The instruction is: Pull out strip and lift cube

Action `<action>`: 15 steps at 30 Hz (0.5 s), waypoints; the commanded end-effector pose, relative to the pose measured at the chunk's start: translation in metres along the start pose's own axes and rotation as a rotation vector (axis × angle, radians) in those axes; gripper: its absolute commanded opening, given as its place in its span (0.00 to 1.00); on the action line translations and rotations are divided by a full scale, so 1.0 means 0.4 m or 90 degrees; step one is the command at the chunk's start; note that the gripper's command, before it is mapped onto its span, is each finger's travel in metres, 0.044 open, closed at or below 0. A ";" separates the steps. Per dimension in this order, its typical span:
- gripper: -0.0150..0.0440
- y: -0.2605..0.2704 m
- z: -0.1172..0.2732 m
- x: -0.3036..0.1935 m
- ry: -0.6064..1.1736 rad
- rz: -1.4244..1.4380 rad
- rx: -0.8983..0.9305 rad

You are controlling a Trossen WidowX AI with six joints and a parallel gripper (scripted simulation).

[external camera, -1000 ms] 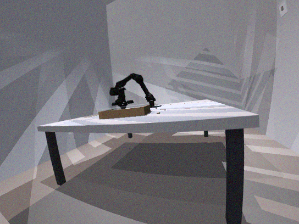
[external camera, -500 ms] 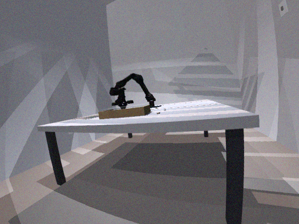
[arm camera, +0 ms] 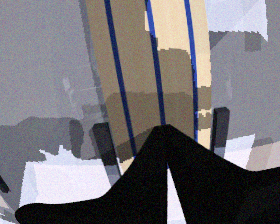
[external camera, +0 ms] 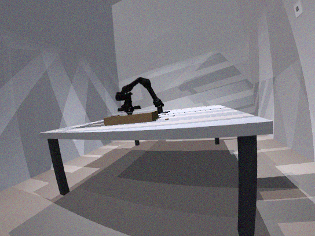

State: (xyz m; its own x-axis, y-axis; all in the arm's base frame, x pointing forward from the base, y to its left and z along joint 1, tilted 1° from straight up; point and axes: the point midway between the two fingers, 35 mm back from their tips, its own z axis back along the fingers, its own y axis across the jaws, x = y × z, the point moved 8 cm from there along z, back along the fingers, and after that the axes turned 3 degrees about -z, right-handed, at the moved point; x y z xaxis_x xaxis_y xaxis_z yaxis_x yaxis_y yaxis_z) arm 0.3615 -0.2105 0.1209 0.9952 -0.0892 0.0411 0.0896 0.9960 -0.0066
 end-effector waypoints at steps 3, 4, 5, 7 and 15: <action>0.25 -0.002 -0.011 -0.011 0.003 -0.001 -0.001; 0.25 -0.002 -0.011 -0.015 0.003 -0.001 -0.001; 0.25 -0.002 -0.011 -0.019 0.003 -0.001 -0.001; 0.25 -0.002 -0.011 -0.027 0.004 -0.001 -0.001; 0.25 -0.003 -0.013 -0.058 0.004 -0.001 -0.001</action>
State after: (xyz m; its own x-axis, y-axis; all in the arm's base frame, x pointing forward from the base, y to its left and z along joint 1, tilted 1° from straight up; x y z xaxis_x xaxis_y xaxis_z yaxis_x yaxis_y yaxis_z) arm 0.3478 -0.2106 0.1211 0.9940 -0.0946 0.0545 0.0955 0.9953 -0.0137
